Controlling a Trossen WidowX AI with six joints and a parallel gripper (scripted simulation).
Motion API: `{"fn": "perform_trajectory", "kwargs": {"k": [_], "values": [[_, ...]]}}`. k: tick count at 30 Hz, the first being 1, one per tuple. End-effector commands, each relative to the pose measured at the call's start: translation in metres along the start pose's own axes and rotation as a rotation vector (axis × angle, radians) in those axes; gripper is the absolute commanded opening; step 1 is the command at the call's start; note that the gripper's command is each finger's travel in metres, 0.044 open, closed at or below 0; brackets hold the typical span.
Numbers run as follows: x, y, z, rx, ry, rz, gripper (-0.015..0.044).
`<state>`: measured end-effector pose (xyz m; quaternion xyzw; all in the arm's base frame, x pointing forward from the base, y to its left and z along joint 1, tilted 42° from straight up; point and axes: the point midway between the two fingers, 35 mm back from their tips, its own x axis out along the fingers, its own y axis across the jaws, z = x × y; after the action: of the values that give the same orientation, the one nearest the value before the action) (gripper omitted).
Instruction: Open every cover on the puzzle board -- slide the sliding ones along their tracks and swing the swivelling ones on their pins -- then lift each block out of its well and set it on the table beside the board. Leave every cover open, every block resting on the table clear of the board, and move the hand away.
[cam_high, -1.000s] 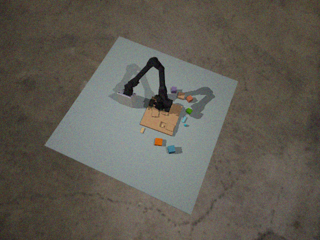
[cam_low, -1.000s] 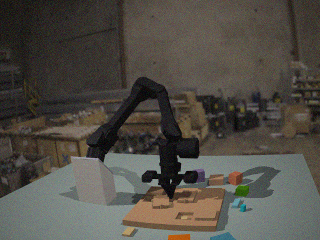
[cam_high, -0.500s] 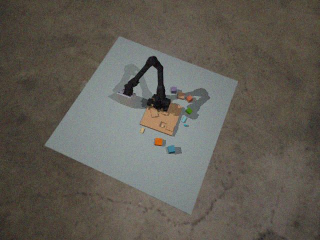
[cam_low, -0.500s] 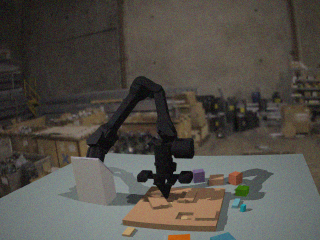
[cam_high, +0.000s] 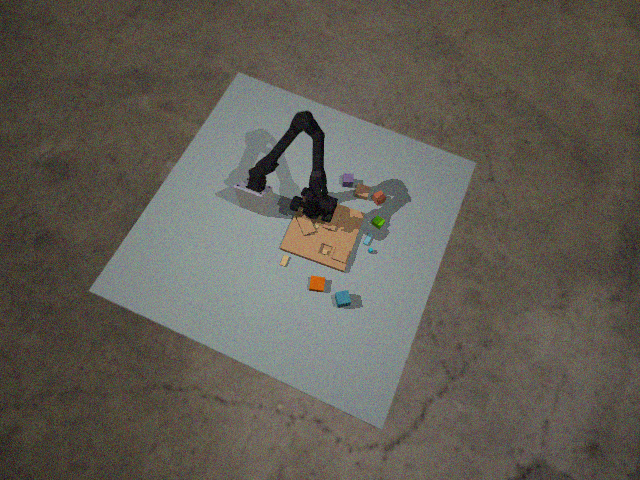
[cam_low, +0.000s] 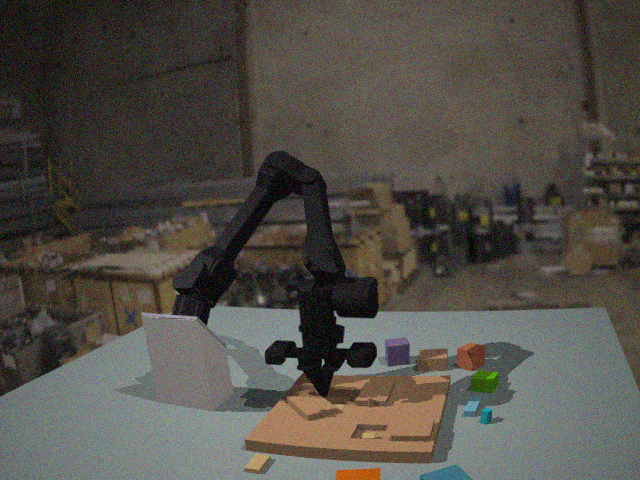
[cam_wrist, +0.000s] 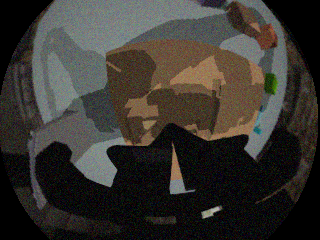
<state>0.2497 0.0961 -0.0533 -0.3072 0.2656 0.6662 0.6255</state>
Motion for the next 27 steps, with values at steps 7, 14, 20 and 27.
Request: {"fn": "perform_trajectory", "kwargs": {"k": [7,14,20,27], "values": [[0.001,0.012,-0.004,-0.001,0.000,0.004,0.0000],[0.001,0.020,-0.008,-0.001,0.000,0.004,0.0000],[0.001,0.027,-0.012,0.000,0.000,0.005,0.0000],[0.001,0.031,-0.016,0.000,0.001,0.005,0.0000]]}}
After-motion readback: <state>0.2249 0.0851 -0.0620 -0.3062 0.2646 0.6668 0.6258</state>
